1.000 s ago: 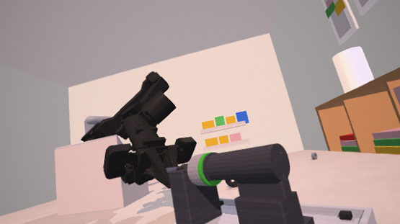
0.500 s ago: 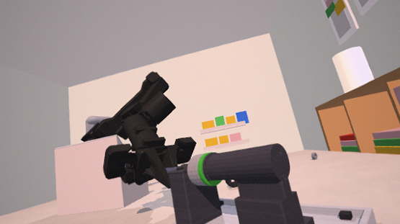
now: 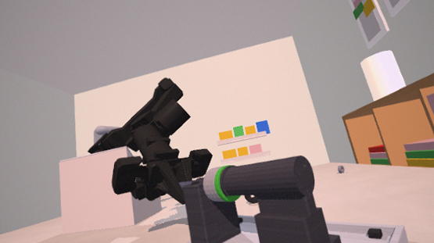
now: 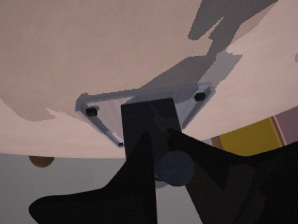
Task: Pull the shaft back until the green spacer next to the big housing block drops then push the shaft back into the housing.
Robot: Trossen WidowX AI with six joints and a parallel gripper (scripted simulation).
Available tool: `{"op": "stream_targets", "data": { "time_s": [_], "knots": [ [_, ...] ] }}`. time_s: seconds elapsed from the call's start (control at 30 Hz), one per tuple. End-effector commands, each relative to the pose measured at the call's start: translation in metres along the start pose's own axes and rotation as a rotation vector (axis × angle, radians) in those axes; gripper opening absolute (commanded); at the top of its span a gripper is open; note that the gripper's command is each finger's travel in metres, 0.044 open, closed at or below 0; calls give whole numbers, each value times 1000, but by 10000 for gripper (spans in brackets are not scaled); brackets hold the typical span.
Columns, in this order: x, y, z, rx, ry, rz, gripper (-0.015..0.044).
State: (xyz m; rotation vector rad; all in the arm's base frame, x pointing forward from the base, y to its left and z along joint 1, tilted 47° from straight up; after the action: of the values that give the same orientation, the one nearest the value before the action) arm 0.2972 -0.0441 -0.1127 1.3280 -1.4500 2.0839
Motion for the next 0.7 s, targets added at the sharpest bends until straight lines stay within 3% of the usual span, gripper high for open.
{"op": "stream_targets", "data": {
  "time_s": [0.0, 0.67],
  "knots": [
    [1, -1, 0, -4, -1, 3, 0],
    [2, -1, -2, -4, -1, 3, 0]
  ]
}}
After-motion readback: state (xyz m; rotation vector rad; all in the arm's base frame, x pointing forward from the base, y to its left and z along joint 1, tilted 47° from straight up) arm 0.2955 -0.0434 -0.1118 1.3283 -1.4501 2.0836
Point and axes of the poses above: the point midway between the two fingers, 35 mm back from their tips, its own x axis back along the fingers, its own y axis across the jaws, z = x × y, the point moved 6 cm from there along x, back along the fingers, and after that the axes turned 10 degrees about -x, right-handed, at the moved point
